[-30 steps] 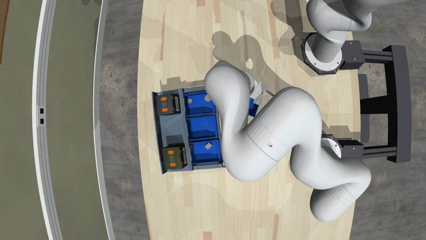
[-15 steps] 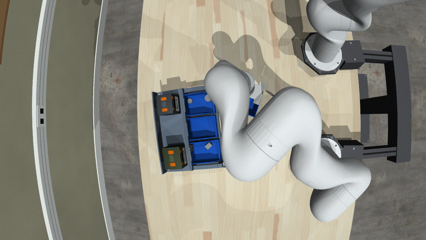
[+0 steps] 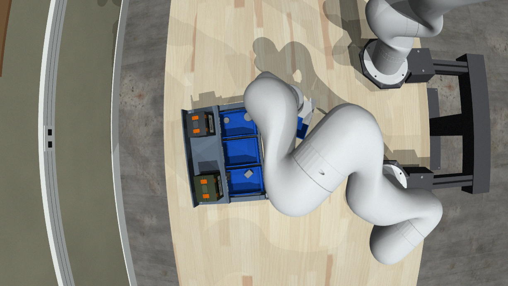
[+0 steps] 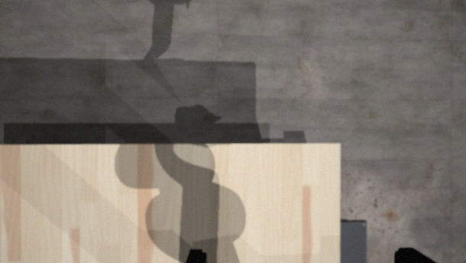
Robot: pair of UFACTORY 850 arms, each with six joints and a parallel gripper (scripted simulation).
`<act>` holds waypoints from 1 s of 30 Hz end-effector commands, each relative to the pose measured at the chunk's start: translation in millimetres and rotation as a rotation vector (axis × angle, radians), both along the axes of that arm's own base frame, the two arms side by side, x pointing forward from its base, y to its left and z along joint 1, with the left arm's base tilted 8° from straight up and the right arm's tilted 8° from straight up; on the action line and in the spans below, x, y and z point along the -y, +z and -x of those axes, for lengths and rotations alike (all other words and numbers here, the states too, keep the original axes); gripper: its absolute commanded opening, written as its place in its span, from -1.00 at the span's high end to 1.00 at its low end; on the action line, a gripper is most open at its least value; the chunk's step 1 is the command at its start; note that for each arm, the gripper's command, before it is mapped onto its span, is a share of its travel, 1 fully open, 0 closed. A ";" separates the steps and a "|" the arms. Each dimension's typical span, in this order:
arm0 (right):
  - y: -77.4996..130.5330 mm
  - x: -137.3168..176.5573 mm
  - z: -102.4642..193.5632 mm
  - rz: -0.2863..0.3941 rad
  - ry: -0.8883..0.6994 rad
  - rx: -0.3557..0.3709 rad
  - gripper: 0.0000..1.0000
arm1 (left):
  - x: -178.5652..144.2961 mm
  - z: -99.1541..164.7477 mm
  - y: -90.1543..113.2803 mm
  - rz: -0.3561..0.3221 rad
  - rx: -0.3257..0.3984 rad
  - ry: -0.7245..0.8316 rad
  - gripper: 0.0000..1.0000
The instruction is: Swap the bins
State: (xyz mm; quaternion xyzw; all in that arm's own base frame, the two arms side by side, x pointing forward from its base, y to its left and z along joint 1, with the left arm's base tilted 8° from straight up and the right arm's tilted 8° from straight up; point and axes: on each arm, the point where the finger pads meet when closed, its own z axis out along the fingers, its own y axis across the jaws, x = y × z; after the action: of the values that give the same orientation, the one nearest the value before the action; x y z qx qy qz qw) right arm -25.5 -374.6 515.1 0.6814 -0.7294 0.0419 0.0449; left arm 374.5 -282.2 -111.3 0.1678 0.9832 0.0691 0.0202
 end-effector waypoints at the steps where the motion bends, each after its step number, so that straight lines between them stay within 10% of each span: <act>1: 1.0 0.3 0.0 0.002 0.000 0.000 -1.00 | 0.6 -0.5 0.4 0.001 0.001 0.000 1.00; 30: 1.0 0.3 0.0 0.002 0.000 0.000 -1.00 | 1.6 0.0 8.3 0.001 0.001 0.000 1.00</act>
State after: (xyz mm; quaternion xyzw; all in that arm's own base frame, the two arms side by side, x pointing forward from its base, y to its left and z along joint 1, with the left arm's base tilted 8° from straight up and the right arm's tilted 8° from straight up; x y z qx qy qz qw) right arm -25.5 -374.6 515.1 0.6814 -0.7294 0.0419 0.0449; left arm 374.1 -282.7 -107.0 0.1678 0.9832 0.0688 0.0205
